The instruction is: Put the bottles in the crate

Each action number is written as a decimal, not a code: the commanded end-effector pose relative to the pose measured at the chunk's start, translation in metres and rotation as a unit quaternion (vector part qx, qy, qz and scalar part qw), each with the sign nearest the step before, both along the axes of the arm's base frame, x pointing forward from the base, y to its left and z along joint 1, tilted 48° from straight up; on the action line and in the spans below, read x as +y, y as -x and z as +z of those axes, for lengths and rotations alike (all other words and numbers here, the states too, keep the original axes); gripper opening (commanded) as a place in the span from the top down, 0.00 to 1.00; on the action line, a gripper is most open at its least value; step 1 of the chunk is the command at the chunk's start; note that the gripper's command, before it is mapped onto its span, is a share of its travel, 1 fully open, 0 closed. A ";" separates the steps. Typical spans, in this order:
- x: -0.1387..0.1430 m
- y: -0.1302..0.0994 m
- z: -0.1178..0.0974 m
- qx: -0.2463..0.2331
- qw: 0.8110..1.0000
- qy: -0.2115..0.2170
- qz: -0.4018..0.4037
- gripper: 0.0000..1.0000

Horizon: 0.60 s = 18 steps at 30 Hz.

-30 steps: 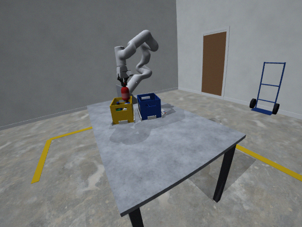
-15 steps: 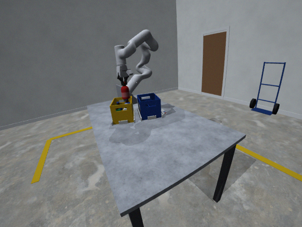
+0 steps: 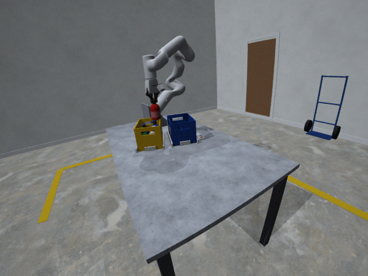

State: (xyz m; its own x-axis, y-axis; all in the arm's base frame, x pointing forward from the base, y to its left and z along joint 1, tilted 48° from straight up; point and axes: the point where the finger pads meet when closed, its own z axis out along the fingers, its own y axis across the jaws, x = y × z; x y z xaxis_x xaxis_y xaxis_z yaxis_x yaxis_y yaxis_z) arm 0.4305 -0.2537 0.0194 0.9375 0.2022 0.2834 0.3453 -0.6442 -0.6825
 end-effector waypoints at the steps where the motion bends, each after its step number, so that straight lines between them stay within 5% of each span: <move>1: 0.004 0.001 0.006 -0.001 1.000 0.001 0.000 1.00; 18: 0.024 0.006 0.027 -0.001 1.000 0.001 0.000 1.00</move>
State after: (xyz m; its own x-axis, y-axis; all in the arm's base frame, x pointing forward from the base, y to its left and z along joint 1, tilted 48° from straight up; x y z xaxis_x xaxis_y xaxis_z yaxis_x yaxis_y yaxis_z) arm 0.4248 -0.2323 0.0425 0.9374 0.2022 0.2834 0.3453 -0.6442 -0.6825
